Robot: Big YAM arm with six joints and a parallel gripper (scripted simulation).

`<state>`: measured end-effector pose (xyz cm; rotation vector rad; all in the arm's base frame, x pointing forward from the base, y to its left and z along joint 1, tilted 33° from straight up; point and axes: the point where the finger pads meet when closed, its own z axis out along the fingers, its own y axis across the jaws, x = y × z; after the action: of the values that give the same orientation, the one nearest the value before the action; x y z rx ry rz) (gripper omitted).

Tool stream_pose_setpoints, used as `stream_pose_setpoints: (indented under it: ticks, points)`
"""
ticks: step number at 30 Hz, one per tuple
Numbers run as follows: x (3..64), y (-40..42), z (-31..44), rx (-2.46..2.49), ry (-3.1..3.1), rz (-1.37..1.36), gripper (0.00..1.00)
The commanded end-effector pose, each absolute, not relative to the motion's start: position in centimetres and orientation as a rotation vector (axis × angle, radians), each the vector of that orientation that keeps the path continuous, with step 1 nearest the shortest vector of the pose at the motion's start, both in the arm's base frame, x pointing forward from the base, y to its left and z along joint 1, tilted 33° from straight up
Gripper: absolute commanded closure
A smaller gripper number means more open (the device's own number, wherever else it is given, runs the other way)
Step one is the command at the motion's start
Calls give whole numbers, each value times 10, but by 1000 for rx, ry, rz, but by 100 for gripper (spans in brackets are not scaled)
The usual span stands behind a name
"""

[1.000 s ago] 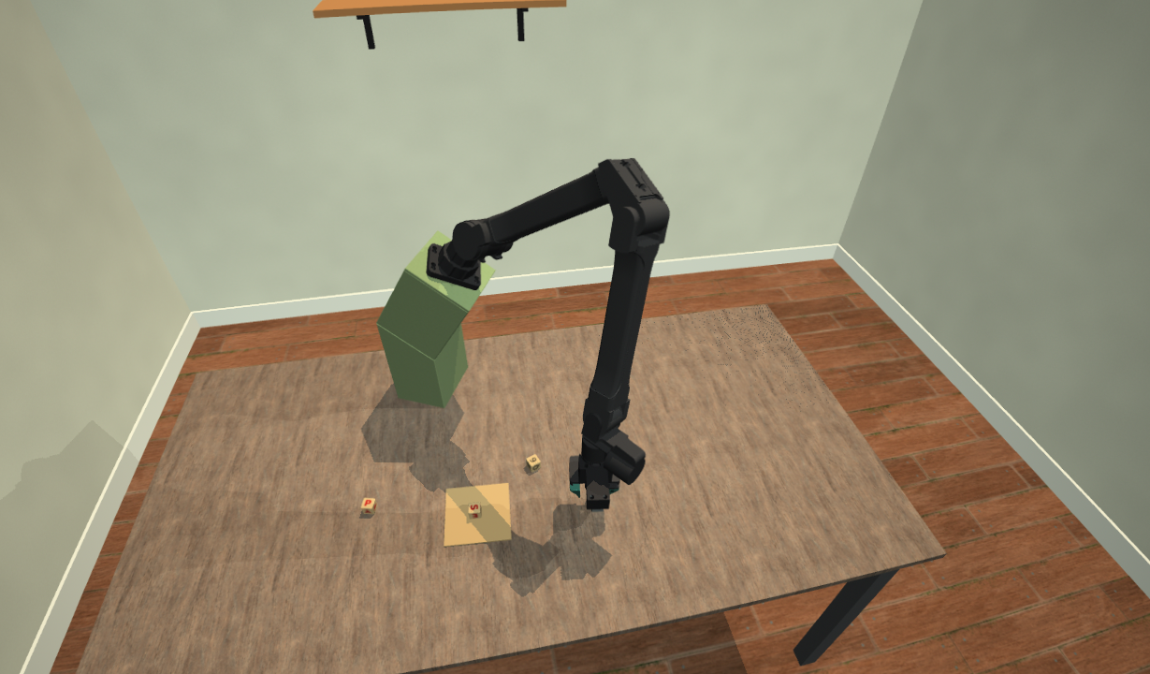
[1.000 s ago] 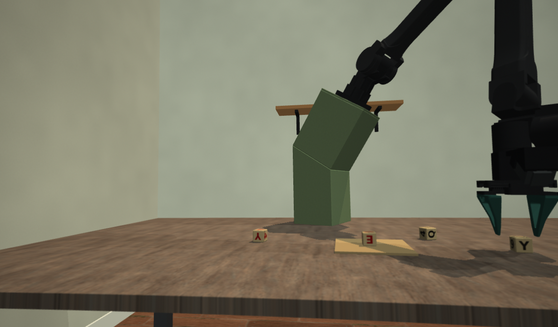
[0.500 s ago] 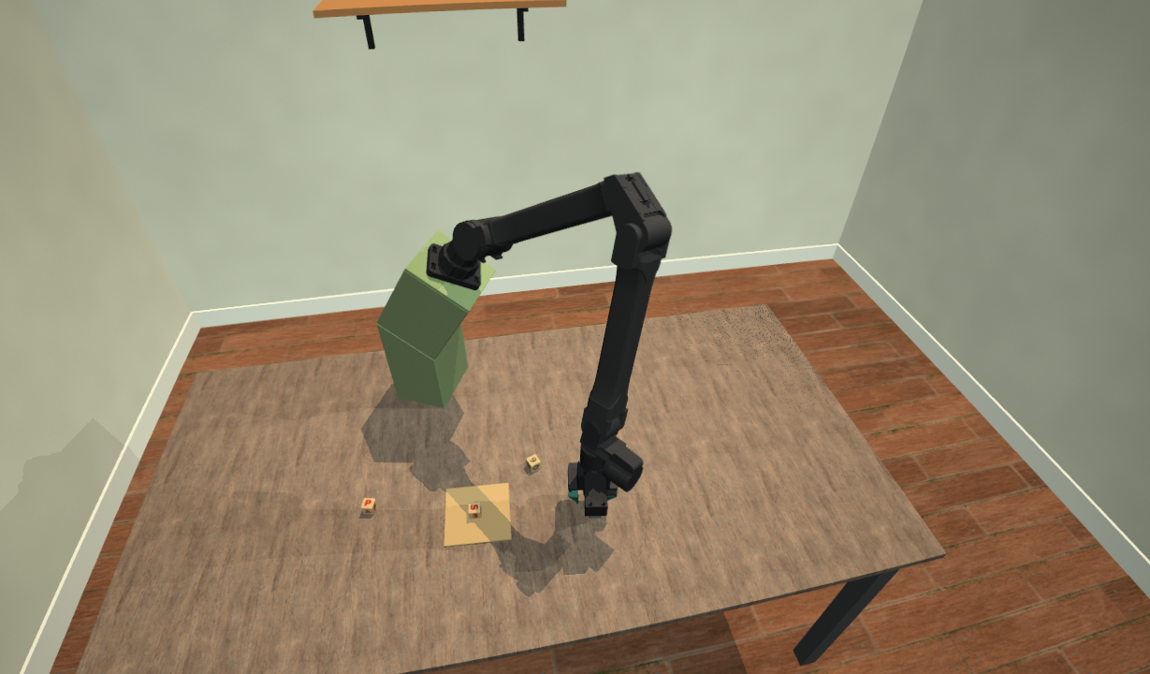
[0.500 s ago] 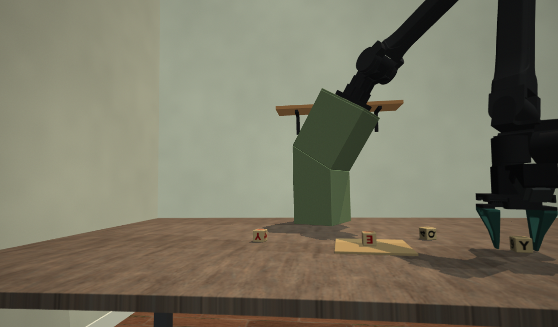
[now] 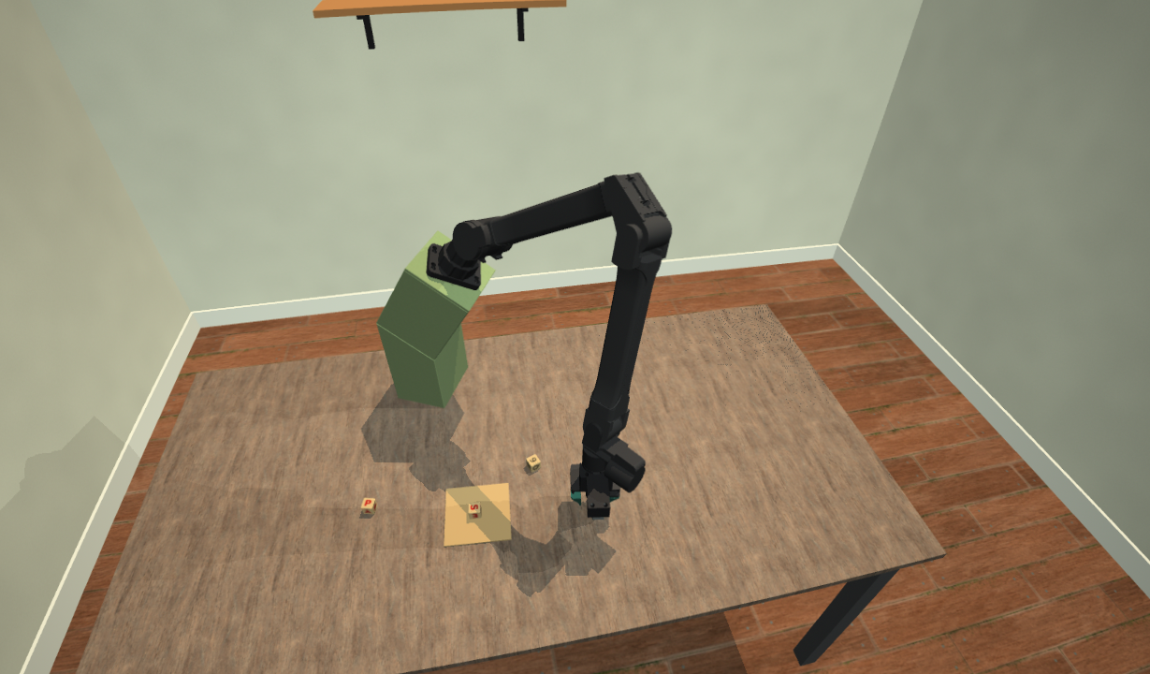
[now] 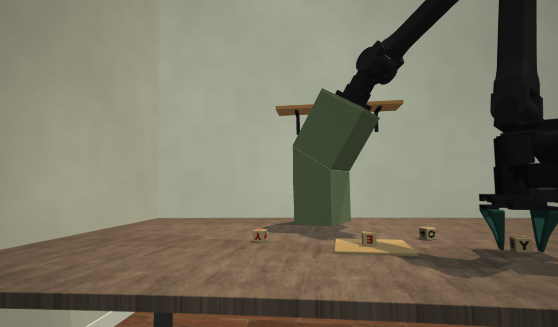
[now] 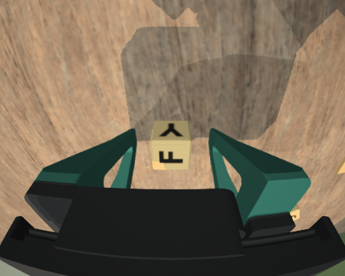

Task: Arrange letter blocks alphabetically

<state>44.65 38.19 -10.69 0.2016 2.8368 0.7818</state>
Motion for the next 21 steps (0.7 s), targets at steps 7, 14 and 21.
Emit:
stream_pose_setpoints:
  ticks: [7, 14, 21]
  points:
    - [451, 388, -101, 211, 2816, 799, 61]
    - [451, 388, -101, 211, 2816, 799, 61]
    - [451, 388, -101, 211, 2816, 799, 61]
